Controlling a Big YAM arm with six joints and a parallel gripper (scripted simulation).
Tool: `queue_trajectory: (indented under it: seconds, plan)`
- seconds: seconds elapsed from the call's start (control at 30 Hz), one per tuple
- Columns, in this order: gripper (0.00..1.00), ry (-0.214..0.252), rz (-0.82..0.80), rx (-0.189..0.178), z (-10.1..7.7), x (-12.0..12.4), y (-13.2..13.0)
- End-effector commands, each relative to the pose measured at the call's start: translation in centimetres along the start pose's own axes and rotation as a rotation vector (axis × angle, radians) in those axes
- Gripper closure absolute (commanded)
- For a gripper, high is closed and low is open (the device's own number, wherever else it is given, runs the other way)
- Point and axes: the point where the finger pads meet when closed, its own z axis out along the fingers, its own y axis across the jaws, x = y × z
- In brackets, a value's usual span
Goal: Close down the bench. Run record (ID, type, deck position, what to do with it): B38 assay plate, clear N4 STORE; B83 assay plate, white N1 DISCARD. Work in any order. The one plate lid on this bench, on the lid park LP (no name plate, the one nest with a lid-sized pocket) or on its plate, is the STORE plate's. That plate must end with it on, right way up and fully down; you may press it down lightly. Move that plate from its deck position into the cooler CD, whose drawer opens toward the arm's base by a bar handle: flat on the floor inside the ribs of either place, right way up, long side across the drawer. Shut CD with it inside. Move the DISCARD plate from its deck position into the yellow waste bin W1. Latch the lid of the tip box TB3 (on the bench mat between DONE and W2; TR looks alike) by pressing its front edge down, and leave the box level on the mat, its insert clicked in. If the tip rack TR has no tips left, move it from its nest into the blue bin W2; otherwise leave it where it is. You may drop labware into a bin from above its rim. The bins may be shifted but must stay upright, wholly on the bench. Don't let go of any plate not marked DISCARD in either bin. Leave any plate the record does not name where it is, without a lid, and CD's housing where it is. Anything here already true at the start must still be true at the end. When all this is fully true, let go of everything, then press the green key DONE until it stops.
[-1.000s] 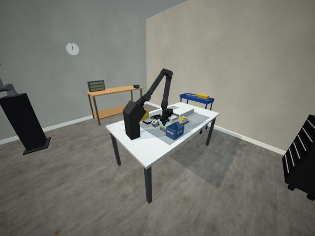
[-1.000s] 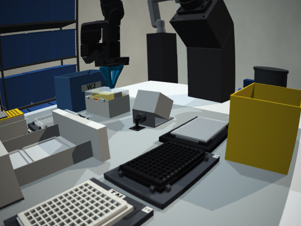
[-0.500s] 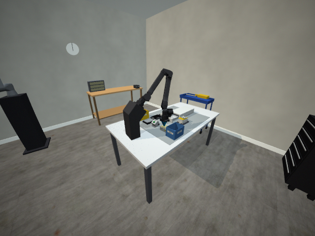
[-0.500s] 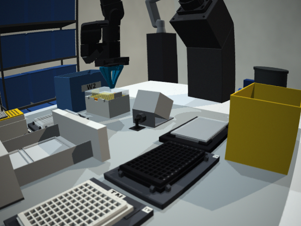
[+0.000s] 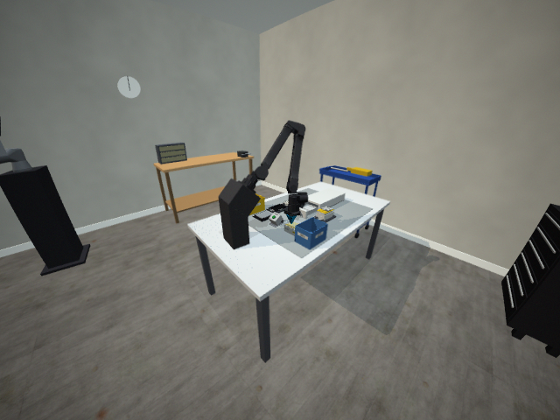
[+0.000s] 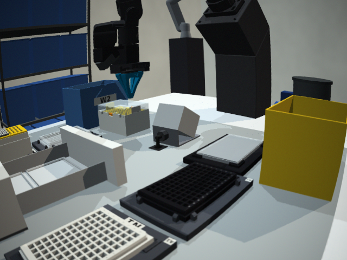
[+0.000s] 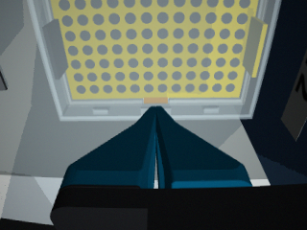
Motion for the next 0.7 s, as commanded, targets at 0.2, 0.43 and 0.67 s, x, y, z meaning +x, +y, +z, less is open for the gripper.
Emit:
queue_trajectory:
  seconds: [0.2,0.43,0.67]
  plan:
    - [1.00,-0.006,-0.008,0.005,-2.1,0.0,-0.2]
    - [1.00,-0.008,-0.009,0.007,-3.5,-0.1,-0.3]
    - [1.00,-0.009,-0.010,0.007,-4.5,-0.2,-0.3]
